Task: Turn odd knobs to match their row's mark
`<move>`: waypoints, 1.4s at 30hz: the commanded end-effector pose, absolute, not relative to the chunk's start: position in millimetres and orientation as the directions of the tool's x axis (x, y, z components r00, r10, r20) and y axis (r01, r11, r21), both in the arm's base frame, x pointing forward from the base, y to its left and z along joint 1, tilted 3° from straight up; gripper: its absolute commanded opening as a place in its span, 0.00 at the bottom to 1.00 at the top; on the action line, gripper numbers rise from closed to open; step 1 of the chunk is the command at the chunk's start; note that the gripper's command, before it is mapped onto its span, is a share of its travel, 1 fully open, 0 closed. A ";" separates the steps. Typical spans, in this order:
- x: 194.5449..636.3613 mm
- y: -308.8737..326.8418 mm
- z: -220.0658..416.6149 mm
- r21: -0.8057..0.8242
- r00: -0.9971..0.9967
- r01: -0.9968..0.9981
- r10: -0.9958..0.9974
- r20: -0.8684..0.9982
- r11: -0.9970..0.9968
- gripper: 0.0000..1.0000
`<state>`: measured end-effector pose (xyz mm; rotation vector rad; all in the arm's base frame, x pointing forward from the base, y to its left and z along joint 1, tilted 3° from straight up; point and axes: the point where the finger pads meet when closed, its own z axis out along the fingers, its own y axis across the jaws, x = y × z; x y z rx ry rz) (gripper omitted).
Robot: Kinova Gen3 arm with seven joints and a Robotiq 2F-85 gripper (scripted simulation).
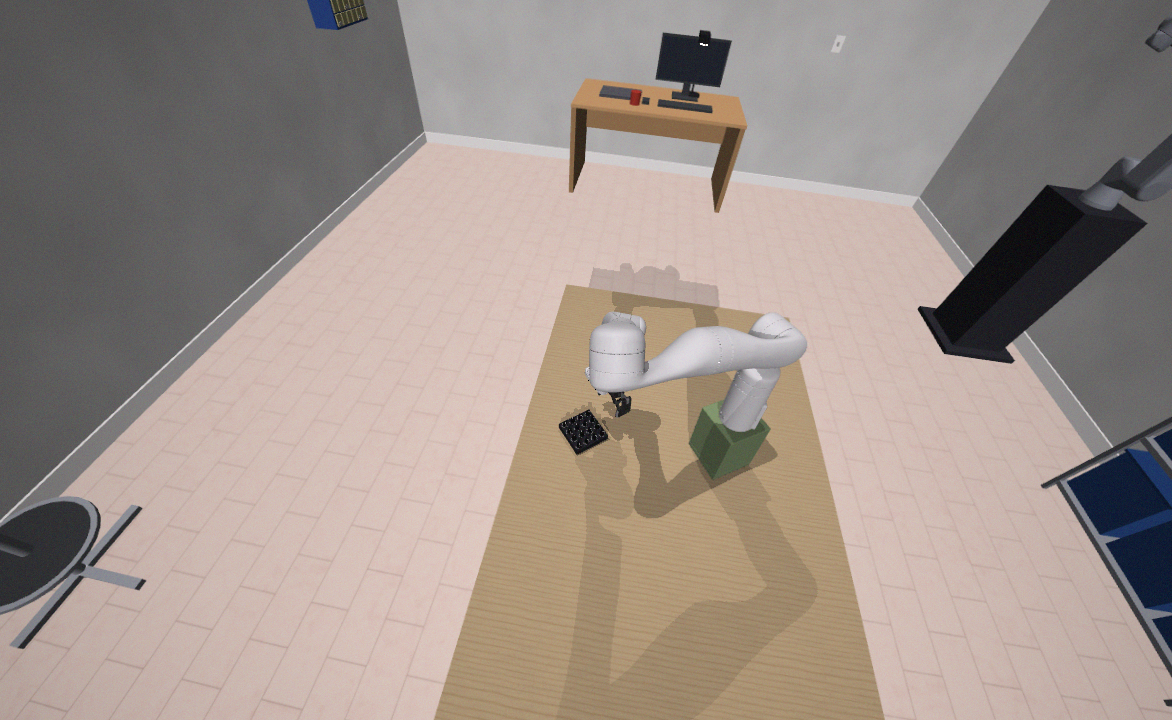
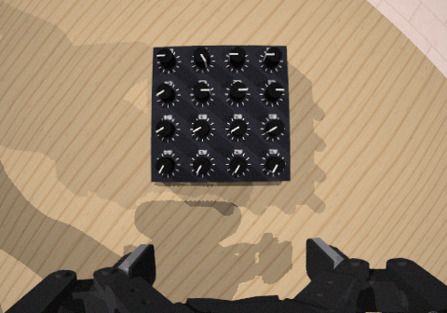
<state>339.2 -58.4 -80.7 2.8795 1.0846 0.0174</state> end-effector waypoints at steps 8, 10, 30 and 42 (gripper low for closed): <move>341.2 -55.2 -80.3 0.061 0.764 0.644 0.646 -0.002 -0.762 1.00; 341.6 -54.8 -80.2 0.061 0.767 0.641 0.642 -0.001 -0.765 1.00; 349.7 -41.6 -78.8 0.055 0.893 0.449 0.450 0.011 -0.892 1.00; 358.0 -26.4 -76.9 0.048 0.978 0.206 0.208 0.023 -0.977 1.00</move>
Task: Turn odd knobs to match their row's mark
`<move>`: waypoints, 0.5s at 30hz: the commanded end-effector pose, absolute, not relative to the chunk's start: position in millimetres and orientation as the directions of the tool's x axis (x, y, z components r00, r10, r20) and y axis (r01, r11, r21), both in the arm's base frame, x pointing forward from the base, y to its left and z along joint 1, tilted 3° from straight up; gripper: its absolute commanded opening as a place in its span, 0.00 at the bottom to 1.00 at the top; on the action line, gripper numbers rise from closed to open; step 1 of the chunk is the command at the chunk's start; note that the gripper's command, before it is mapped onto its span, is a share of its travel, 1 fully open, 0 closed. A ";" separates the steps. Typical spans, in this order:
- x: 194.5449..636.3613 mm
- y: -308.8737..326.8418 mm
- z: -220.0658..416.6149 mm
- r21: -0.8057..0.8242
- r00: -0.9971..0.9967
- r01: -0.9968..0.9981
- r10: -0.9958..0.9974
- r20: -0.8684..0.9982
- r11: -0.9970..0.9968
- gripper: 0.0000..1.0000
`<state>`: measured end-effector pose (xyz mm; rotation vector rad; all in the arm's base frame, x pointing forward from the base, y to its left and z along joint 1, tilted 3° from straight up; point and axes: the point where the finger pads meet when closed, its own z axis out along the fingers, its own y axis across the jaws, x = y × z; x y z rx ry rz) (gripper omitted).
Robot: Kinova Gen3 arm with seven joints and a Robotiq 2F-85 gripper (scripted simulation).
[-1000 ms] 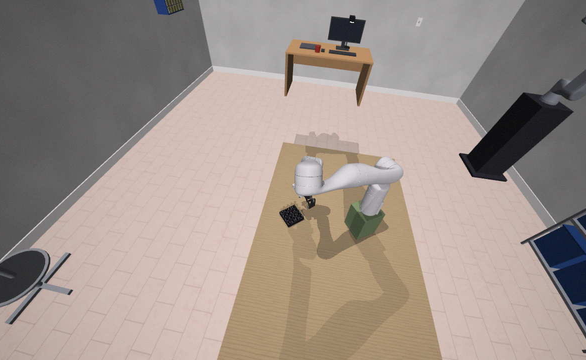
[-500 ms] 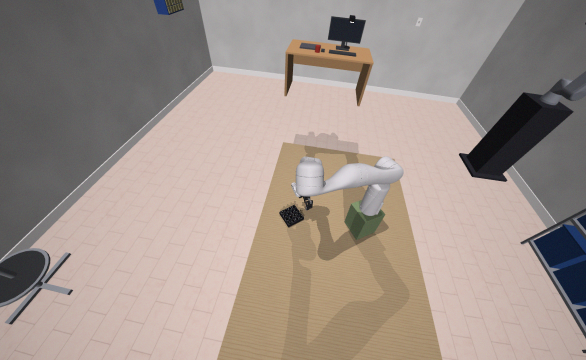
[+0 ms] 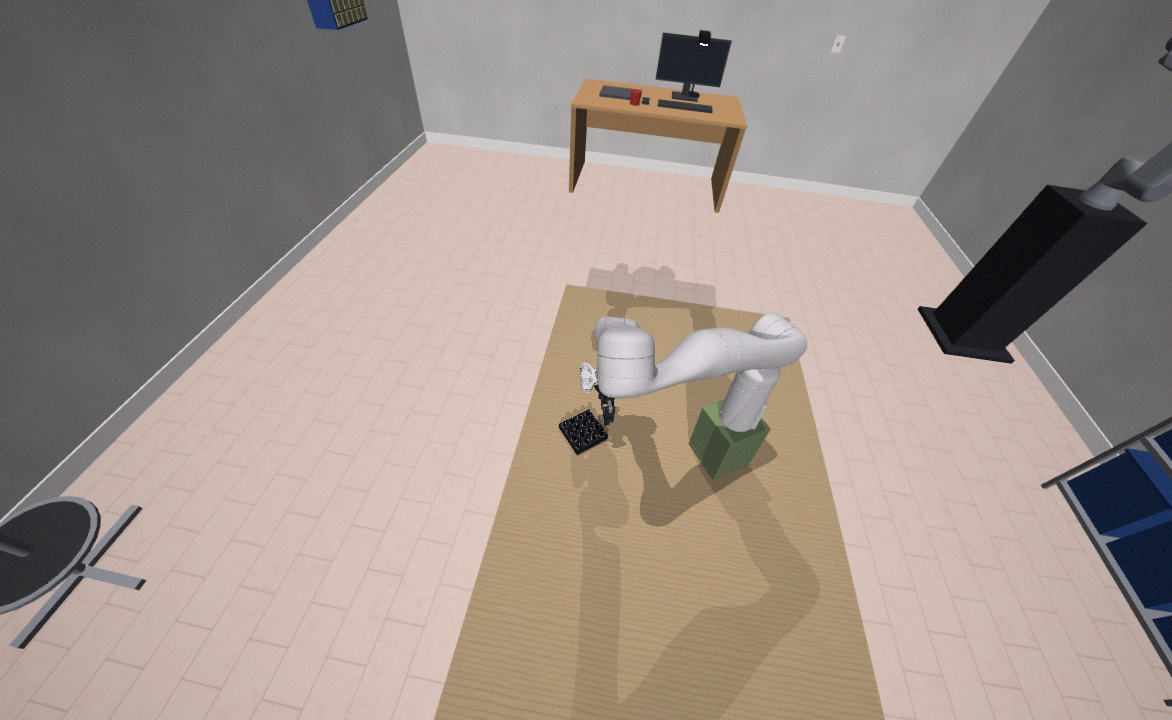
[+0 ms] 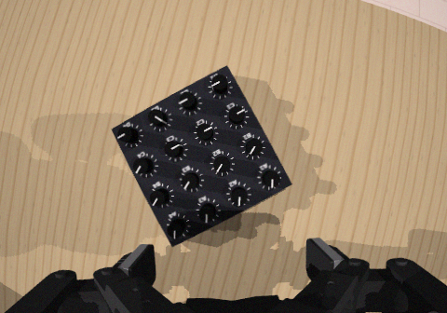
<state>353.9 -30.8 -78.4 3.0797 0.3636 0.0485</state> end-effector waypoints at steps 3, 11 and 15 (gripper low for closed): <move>359.7 -23.2 -76.4 0.046 0.988 0.154 0.155 0.025 -0.987 1.00; 366.7 -9.6 -74.4 0.039 0.997 -0.070 -0.069 0.033 -0.997 1.00; 370.2 -2.4 -73.3 0.035 0.982 -0.184 -0.183 0.037 -0.982 1.00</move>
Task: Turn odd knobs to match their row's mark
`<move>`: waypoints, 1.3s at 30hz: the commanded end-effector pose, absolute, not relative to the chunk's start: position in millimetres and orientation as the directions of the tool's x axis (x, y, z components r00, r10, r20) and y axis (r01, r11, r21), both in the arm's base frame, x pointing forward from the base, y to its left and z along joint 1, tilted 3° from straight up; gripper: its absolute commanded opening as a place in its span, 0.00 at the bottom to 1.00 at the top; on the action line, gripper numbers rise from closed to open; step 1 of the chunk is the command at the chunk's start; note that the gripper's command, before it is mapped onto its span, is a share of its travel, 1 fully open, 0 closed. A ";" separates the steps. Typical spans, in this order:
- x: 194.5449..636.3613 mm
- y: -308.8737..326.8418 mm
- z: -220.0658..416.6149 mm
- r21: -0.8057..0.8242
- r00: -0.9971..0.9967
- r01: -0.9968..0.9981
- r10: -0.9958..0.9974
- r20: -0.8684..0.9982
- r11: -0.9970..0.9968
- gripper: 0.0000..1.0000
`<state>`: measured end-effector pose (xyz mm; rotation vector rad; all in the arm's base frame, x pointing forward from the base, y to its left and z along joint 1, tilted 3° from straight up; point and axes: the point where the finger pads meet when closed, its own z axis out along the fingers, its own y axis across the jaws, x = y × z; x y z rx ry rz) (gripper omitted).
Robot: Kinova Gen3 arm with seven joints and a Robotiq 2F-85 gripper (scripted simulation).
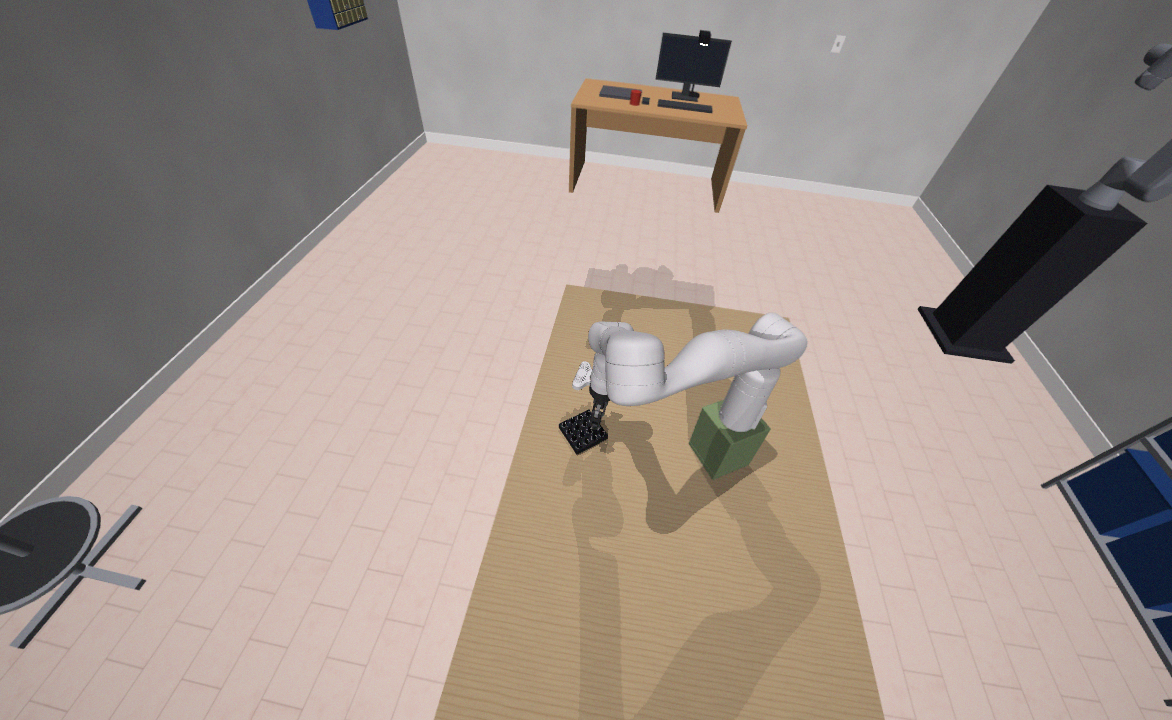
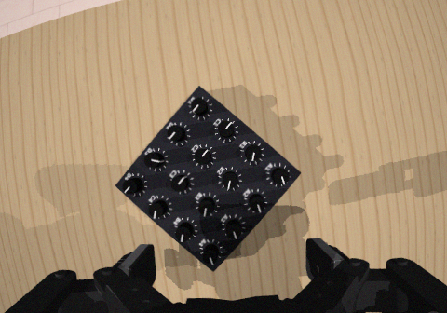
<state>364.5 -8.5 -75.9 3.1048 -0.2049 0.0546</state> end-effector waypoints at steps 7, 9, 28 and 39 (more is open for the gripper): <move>374.4 6.4 -71.8 0.030 0.947 -0.320 -0.319 0.042 -0.947 1.00; 376.0 9.9 -71.2 0.027 0.928 -0.371 -0.370 0.044 -0.928 1.00; 386.8 34.6 -66.6 0.009 0.727 -0.686 -0.685 0.055 -0.728 1.00; 389.9 42.2 -65.1 0.001 0.645 -0.764 -0.762 0.057 -0.646 1.00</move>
